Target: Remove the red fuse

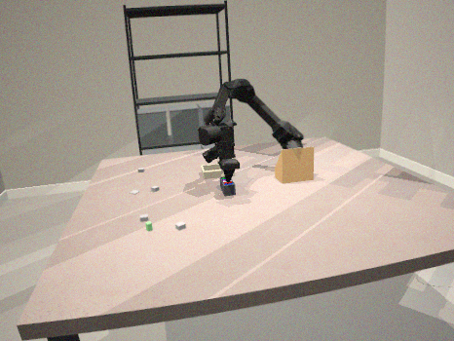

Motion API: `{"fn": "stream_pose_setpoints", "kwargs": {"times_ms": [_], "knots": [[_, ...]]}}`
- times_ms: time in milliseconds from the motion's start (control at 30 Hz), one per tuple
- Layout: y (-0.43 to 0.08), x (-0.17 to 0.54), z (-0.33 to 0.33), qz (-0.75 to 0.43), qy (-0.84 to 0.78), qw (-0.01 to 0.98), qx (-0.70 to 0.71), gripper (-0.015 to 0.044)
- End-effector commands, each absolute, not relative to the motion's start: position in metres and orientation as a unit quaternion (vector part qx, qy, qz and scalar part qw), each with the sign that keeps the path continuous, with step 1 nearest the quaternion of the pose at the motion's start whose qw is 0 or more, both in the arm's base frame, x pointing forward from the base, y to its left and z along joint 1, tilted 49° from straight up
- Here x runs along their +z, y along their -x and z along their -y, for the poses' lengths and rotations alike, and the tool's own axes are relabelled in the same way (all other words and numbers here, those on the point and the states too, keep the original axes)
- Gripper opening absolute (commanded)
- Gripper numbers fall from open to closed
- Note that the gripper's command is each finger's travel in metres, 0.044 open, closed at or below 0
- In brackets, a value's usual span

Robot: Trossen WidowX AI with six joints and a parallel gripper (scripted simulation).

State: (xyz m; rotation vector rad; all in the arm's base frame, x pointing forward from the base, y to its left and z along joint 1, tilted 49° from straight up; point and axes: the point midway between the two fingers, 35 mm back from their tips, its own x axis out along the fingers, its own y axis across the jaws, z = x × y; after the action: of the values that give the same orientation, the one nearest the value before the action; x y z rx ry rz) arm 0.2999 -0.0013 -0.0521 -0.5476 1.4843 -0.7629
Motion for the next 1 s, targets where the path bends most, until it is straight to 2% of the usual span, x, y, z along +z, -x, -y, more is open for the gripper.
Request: {"fn": "stream_pose_setpoints", "kwargs": {"times_ms": [0,267,567,967], "knots": [[-0.2998,-0.0537,0.0039,-0.650,0.243,0.638,-0.334,0.0060],[-0.2994,-0.0571,0.0077,-0.649,0.244,0.638,-0.334,0.0060],[-0.2999,-0.0565,0.0065,-0.650,0.240,0.639,-0.335,0.0000],[-0.3003,-0.0545,0.0041,-0.650,0.240,0.639,-0.334,0.0000]]}}
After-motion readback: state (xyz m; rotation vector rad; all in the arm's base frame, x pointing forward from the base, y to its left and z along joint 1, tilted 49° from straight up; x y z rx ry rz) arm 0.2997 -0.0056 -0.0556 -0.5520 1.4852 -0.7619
